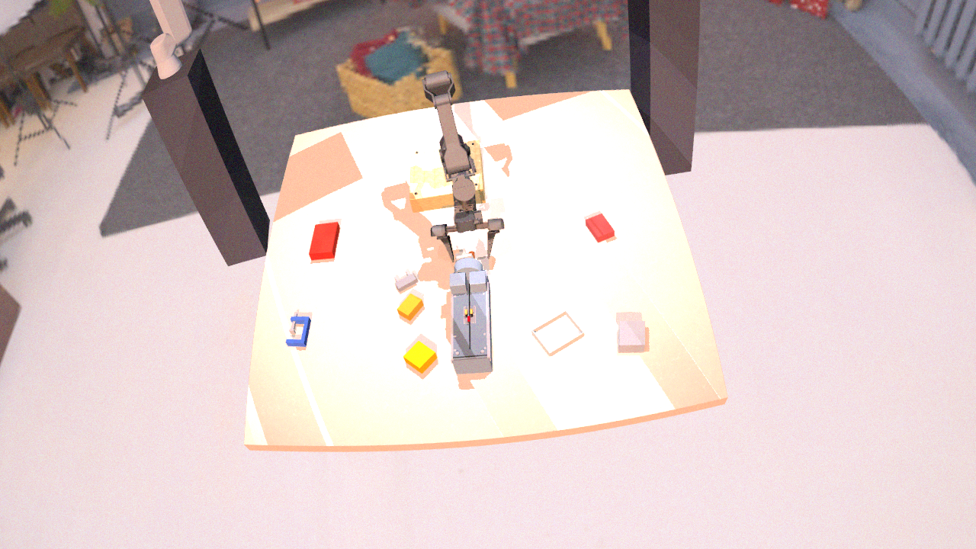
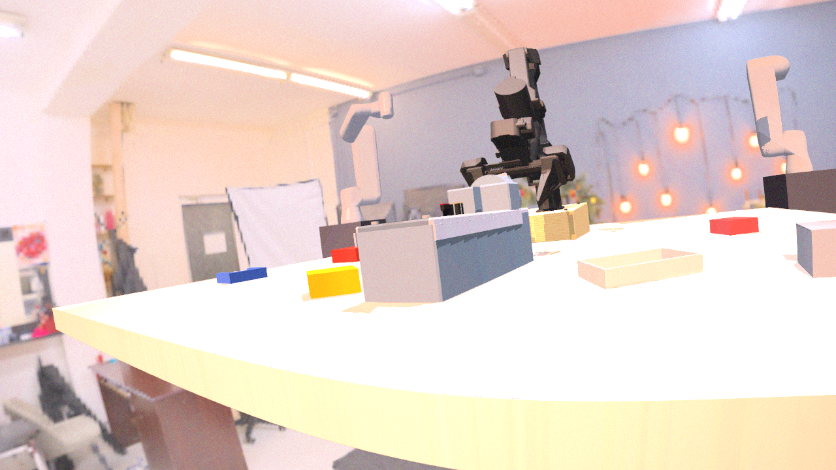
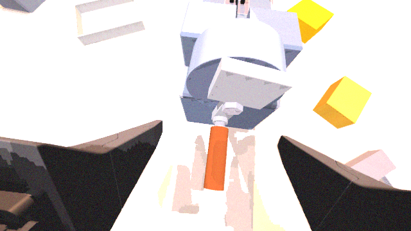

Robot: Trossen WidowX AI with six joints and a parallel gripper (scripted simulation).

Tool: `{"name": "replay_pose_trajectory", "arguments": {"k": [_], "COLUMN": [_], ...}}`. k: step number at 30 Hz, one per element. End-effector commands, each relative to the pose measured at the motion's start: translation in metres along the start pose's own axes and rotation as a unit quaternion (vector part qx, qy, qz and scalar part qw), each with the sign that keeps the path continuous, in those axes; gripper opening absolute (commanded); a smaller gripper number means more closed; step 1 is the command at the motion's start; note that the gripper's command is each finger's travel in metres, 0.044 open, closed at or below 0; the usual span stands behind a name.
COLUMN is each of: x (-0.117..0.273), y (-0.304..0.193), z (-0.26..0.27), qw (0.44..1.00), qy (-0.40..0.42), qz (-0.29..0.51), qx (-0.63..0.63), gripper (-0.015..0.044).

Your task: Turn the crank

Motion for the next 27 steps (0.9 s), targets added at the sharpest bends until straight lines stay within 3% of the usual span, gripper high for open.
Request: {"name": "replay_pose_trajectory", "arguments": {"k": [1, 15, 27], "x": [0.008, 0.084, 0.055], "y": [0.013, 0.080, 0.124], "z": [0.004, 0.022, 0.029], "qw": [1.000, 1.000, 1.000], "qy": [0.001, 0.000, -0.004], "qz": [-0.005, -0.001, -0.002], "qx": [-0.002, 0.000, -0.017], "gripper": [0.0440, 0.0440, 0.0440]}}
Point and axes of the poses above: the point midway between the two fingers, 35 mm back from their tips, its own x axis back along the fingers, its own z axis across the jaws, y = z × x, the point moved 3 cm from there along x, back along the fingers, and after that the axes turned 15 degrees about -x, right-handed, at the moved point
